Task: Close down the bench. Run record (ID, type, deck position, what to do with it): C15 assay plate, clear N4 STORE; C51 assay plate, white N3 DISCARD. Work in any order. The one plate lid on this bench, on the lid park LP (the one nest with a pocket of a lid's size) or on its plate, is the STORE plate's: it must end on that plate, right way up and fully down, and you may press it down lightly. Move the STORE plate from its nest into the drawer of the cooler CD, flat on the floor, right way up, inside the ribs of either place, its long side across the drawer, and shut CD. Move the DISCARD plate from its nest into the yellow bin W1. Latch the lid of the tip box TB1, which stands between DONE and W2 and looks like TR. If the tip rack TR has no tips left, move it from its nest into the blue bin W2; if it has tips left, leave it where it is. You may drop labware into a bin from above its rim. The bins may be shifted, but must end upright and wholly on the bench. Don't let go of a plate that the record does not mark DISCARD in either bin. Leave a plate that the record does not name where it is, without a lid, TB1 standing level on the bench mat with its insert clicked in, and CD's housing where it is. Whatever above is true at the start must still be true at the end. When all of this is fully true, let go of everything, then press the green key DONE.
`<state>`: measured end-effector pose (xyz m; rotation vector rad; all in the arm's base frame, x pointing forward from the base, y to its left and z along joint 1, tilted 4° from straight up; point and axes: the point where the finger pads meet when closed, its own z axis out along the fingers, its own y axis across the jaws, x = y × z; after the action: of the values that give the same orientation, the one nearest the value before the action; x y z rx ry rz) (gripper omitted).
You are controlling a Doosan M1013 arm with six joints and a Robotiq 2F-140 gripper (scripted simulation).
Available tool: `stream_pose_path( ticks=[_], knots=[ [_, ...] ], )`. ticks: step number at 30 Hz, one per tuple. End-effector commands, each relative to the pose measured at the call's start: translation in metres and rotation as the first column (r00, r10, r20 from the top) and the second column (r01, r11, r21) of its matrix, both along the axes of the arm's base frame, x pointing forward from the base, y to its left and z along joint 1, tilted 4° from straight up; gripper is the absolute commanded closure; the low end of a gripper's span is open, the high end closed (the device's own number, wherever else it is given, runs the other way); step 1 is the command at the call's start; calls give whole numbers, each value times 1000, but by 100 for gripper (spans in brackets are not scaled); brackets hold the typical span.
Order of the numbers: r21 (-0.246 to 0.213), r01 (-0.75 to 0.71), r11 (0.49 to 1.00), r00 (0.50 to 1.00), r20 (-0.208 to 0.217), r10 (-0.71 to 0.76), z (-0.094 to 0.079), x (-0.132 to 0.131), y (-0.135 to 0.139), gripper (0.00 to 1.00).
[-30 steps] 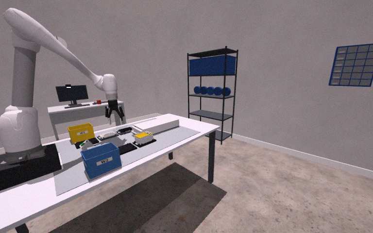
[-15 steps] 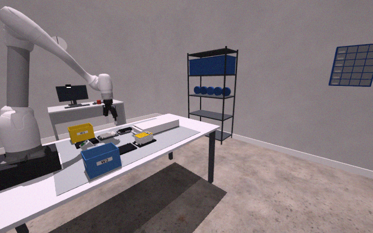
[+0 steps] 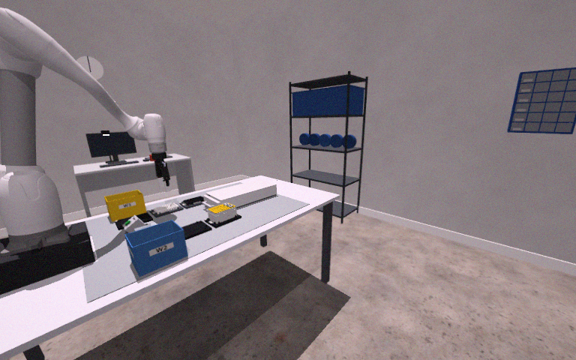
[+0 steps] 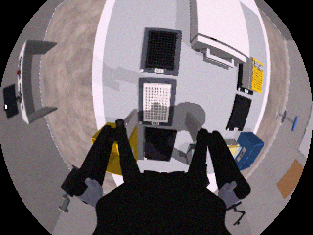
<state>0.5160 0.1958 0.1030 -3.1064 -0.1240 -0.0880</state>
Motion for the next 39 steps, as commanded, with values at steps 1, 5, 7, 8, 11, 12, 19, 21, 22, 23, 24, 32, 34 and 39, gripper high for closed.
stream_pose_path(
  ticks=[1,5,7,8,11,12,19,21,22,23,24,32,34,39],
  knots=[
    [-4,5,1000,1000,0,-5,1,-8,15,34],
    [-4,5,1000,1000,0,-5,1,-9,15,34],
    [-4,5,1000,1000,0,-5,1,-9,15,34],
    [-4,5,1000,1000,0,-5,1,-9,15,34],
    [-4,5,1000,1000,0,-5,1,-9,15,34],
    [-4,5,1000,1000,0,-5,1,-9,15,34],
    [-4,5,1000,1000,0,-5,-5,-8,16,34],
    [-4,5,1000,1000,0,-5,-8,-8,16,34],
    [-4,5,1000,1000,0,-5,-9,-8,16,34],
    [-4,5,1000,1000,0,-5,-11,-8,16,34],
    [-4,5,1000,1000,0,-5,-11,-8,16,34],
    [-4,5,1000,1000,0,-5,-20,-7,16,34],
    [-4,5,1000,1000,0,-5,-23,-7,16,34],
    [-4,5,1000,1000,0,-5,-29,-7,16,34]
  ],
)
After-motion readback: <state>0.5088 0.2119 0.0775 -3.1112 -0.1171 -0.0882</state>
